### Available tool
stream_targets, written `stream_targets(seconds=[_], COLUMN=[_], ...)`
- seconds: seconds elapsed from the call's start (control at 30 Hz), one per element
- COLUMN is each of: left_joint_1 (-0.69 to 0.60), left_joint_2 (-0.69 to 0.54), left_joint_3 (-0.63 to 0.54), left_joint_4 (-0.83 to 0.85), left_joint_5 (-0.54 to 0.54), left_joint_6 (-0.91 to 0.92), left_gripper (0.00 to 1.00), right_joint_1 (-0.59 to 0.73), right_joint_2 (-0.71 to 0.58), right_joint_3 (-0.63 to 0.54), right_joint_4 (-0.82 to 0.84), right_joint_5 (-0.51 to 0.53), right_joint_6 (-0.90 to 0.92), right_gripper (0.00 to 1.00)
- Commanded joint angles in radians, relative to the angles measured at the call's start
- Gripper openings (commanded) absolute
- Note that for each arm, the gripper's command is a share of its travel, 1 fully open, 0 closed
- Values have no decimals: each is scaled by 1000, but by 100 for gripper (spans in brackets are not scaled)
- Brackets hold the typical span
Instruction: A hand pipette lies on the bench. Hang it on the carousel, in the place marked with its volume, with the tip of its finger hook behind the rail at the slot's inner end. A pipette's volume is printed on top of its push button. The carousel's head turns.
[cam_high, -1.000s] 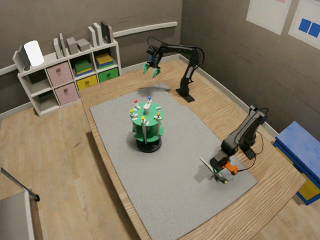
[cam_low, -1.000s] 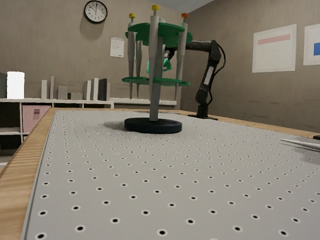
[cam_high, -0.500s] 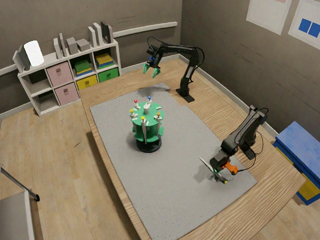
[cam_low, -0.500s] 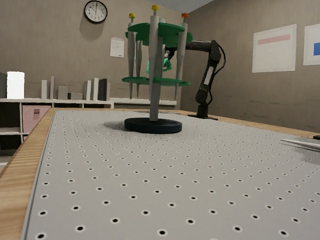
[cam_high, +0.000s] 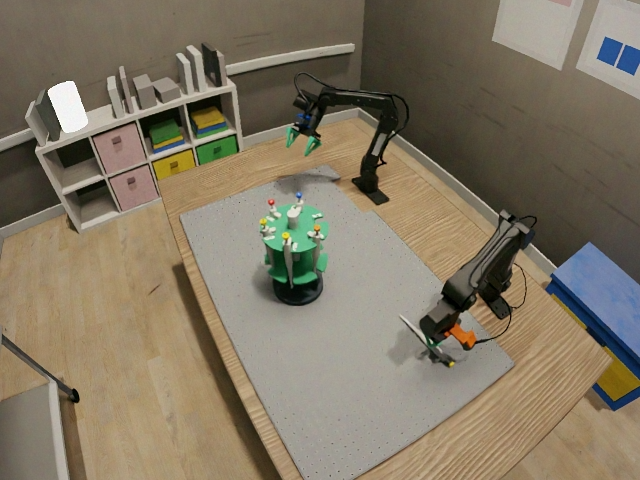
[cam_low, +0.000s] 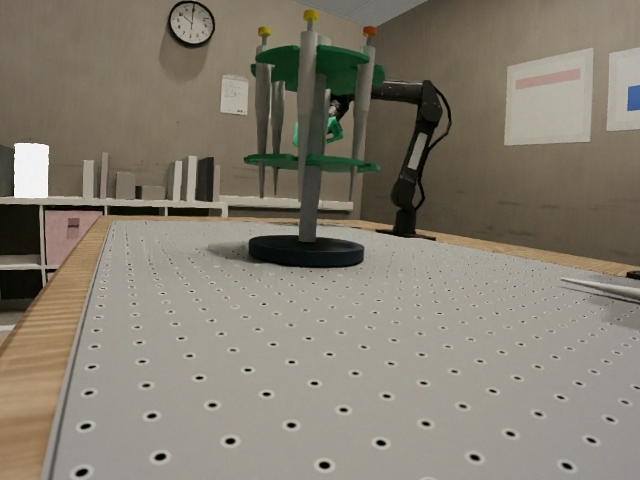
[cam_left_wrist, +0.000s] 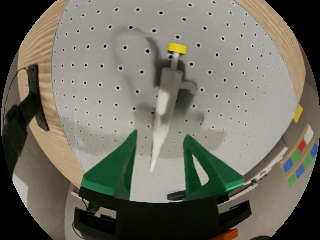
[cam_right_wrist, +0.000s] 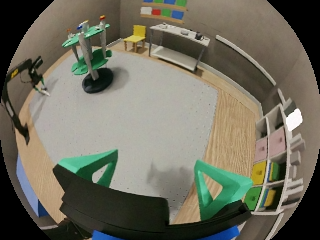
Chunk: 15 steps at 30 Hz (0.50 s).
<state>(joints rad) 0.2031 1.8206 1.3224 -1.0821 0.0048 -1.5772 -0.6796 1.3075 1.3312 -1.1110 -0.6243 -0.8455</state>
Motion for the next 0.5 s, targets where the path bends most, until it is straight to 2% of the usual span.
stream_targets(seconds=[0.0,0.3,0.47], left_joint_1=[9,14,8], left_joint_2=[-5,15,-19], left_joint_3=[38,48,52], left_joint_4=[-16,-21,-24], left_joint_5=[-14,-14,-14], left_joint_6=[0,6,8], left_gripper=[54,54,54], right_joint_1=[-11,-11,-11], right_joint_2=[10,10,10], right_joint_3=[10,10,10], right_joint_4=[9,9,9], right_joint_5=[-23,-23,-23], right_joint_6=[-11,-11,-11], right_gripper=[100,100,100])
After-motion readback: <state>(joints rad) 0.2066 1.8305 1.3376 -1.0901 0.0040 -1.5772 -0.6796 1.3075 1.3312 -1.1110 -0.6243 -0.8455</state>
